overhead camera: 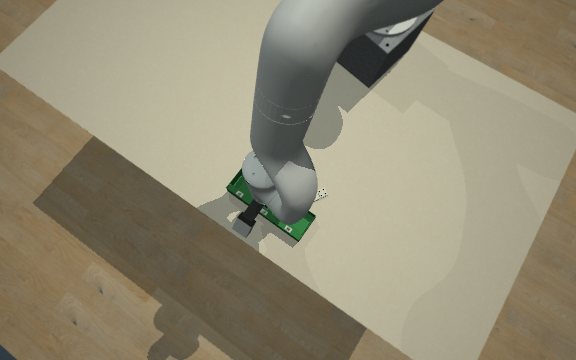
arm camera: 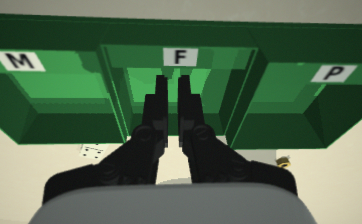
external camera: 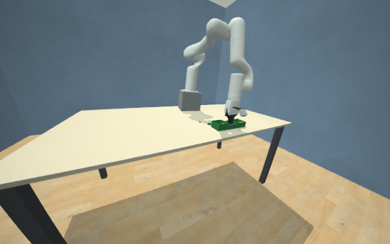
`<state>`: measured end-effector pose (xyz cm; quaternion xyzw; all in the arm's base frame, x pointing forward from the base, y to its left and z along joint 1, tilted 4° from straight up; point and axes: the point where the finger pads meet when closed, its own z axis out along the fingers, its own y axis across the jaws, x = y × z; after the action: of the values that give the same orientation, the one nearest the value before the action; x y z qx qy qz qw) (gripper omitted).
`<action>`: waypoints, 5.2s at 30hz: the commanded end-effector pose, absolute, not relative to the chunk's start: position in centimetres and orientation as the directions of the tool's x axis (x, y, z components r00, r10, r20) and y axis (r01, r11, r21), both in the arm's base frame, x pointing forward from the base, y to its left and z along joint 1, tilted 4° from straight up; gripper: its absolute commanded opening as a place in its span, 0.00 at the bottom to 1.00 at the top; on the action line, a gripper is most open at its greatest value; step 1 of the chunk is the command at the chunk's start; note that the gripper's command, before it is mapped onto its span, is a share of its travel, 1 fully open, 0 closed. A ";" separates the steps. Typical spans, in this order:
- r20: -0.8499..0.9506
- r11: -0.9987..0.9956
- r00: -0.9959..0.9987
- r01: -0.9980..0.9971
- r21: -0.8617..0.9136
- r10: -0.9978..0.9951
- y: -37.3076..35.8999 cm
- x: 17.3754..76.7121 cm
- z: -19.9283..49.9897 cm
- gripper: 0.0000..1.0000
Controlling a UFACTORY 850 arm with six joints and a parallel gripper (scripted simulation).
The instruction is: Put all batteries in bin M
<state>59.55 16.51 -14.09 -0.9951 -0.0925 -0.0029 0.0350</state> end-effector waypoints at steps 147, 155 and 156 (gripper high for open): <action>0.014 -0.980 0.983 0.184 -0.069 0.184 24.7 57.7 -13.2 0.07; 0.014 -0.980 0.983 0.184 -0.069 0.184 24.6 57.7 -12.4 0.07; 0.014 -0.980 0.983 0.184 -0.069 0.184 24.6 57.7 -12.3 0.07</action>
<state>57.62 24.59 -12.99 -0.9951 -0.0924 -0.0027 0.0349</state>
